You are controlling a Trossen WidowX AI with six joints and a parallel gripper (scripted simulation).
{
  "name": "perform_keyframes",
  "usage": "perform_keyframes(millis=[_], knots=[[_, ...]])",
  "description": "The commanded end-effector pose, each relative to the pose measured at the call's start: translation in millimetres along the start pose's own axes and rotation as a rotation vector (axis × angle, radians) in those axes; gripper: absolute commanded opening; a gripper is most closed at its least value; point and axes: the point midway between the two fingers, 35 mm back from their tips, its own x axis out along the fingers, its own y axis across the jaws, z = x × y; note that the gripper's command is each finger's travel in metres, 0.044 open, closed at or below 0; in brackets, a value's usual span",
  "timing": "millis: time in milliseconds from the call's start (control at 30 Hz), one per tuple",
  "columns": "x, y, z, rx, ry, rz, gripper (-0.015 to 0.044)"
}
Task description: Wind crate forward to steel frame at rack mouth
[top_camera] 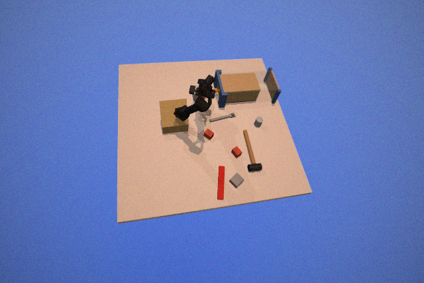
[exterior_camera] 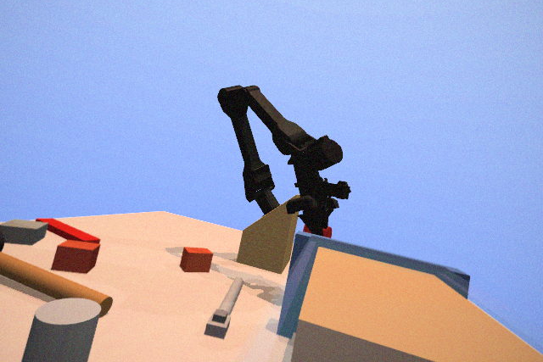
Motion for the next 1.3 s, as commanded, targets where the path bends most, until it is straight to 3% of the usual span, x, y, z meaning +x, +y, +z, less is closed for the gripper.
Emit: perform_keyframes(millis=[0, 400, 967, 1100, 1267], knots=[[3, -21, 6, 0.025, 0.000, -0.054, 0.0000], [3, -18, 7, 0.019, 0.000, -0.026, 0.0000], [3, -19, 7, 0.019, 0.000, -0.026, 0.0440], [-4, -19, 11, 0.019, 0.000, -0.026, 0.0440], [-49, -16, 31, 0.019, 0.003, -0.027, 0.0440]])
